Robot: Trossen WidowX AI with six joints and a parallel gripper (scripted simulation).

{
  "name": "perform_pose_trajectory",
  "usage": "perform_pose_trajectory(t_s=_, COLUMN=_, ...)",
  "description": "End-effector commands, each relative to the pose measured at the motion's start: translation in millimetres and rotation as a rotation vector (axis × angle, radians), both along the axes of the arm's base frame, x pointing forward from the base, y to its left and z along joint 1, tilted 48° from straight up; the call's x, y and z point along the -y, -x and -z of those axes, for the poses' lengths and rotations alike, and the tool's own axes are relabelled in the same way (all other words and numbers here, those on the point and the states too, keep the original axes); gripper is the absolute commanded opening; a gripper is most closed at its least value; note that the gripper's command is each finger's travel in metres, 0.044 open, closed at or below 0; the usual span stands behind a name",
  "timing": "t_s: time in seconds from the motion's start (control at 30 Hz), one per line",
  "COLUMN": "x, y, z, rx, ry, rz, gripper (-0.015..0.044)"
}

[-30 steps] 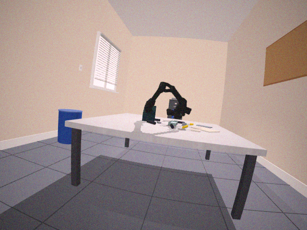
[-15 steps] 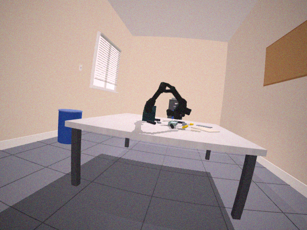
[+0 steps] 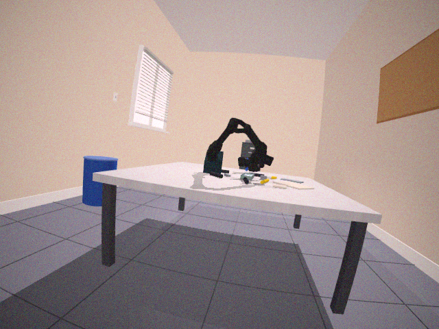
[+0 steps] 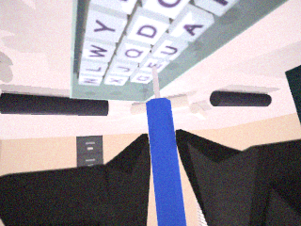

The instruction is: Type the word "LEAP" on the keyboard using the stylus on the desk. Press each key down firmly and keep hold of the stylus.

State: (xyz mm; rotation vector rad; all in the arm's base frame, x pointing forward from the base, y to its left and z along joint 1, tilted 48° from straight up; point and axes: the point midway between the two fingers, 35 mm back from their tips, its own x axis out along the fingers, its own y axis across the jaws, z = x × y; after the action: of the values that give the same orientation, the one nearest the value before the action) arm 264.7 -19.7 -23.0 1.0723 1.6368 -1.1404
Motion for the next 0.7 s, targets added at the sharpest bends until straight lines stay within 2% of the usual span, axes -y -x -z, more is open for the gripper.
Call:
perform_pose_trajectory(t_s=0.0, x=2.4, y=0.5, z=1.7, rx=0.000, ry=0.004, rz=-0.005, gripper=0.0081)
perform_pose_trajectory(t_s=0.47, x=2.3, y=0.5, z=1.6, rx=0.000, ry=0.004, rz=-0.005, gripper=0.0081)
perform_pose_trajectory(t_s=0.67, x=-12.4, y=-0.6, z=-11.5, rx=0.000, ry=0.004, rz=-0.005, gripper=0.0081)
